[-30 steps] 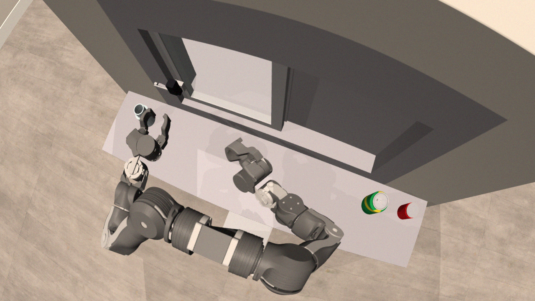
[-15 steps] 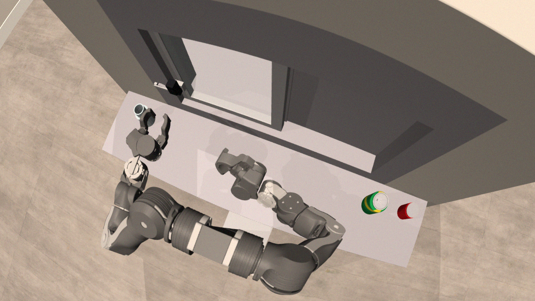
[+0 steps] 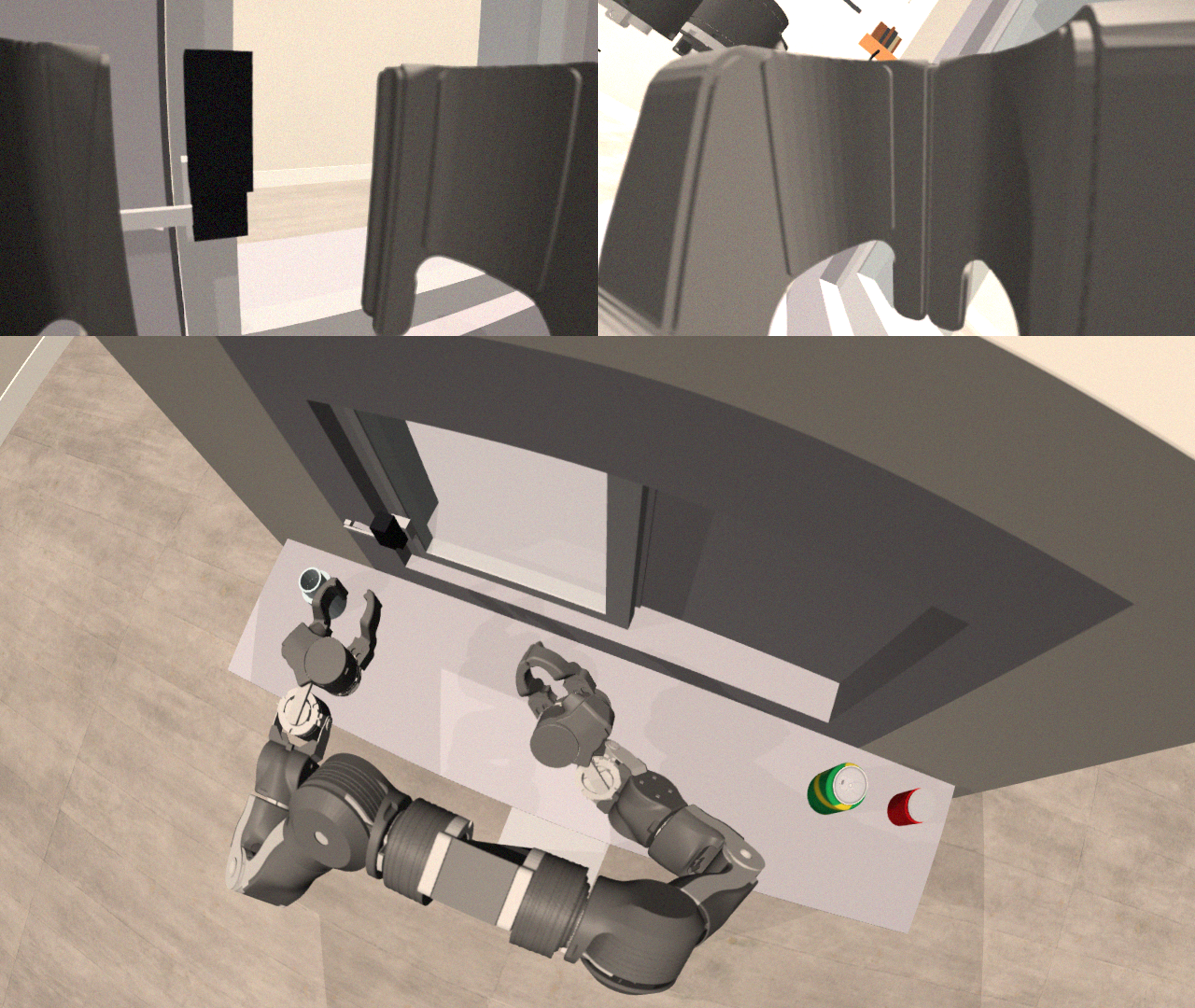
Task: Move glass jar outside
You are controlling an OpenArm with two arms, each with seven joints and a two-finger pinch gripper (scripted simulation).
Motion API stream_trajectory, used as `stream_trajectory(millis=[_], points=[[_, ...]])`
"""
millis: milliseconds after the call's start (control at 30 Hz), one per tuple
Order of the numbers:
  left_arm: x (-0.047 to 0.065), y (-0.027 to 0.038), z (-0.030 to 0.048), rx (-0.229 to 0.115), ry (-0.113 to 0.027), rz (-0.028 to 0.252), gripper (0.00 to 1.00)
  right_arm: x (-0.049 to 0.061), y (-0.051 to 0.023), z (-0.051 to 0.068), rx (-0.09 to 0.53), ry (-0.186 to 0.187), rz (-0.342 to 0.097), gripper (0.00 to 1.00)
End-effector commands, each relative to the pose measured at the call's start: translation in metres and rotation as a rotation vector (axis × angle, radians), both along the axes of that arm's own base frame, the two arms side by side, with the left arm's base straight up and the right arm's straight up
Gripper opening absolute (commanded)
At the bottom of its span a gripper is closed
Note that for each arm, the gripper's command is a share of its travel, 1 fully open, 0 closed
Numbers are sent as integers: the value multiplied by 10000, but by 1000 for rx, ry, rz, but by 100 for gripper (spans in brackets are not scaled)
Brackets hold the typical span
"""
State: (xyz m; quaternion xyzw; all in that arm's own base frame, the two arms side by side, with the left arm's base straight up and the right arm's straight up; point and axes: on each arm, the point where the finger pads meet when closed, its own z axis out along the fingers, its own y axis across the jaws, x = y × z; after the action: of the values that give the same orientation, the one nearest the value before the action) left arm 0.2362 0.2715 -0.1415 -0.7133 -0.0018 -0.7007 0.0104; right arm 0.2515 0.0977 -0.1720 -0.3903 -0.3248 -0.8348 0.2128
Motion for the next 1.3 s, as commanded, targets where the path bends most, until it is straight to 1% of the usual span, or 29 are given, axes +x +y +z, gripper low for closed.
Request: stream_trajectory(millis=[0, 100, 200, 267, 300, 367, 433, 533, 600, 700, 800, 900, 967, 1033, 1100, 1133, 1267], points=[[1, -1, 10, 1, -3, -1, 30, 66, -38, 18, 43, 60, -5, 0], [1, -1, 10, 1, -3, -1, 30, 207, -141, -17, 134, 195, -40, 0], [1, -1, 10, 1, -3, -1, 30, 321, -231, -70, 213, 311, -71, 0], [1, -1, 10, 1, -3, -1, 30, 377, -279, -106, 255, 374, -88, 0], [1, -1, 10, 1, -3, -1, 30, 400, -298, -123, 272, 399, -95, 0], [1, -1, 10, 1, -3, -1, 30, 432, -326, -149, 297, 437, -105, 0], [1, -1, 10, 1, -3, -1, 30, 448, -340, -163, 310, 456, -110, 0], [1, -1, 10, 1, -3, -1, 30, 450, -342, -165, 312, 459, -111, 0], [1, -1, 10, 1, -3, -1, 30, 456, -334, -190, 297, 468, -116, 0], [1, -1, 10, 1, -3, -1, 30, 481, -298, -314, 223, 510, -141, 0], [1, -1, 10, 1, -3, -1, 30, 507, -262, -501, 115, 571, -177, 0], [1, -1, 10, 1, -3, -1, 30, 519, -246, -680, 13, 627, -210, 0], [1, -1, 10, 1, -3, -1, 30, 520, -245, -758, -31, 650, -224, 0], [1, -1, 10, 1, -3, -1, 30, 520, -246, -785, -47, 659, -229, 0], [1, -1, 10, 1, -3, -1, 30, 520, -246, -785, -47, 659, -229, 0], [19, -1, 10, -1, -4, -1, 30, 519, -254, -784, -44, 656, -230, 0], [99, -3, 11, -1, -5, -5, 30, 517, -243, -784, -47, 657, -226, 0]])
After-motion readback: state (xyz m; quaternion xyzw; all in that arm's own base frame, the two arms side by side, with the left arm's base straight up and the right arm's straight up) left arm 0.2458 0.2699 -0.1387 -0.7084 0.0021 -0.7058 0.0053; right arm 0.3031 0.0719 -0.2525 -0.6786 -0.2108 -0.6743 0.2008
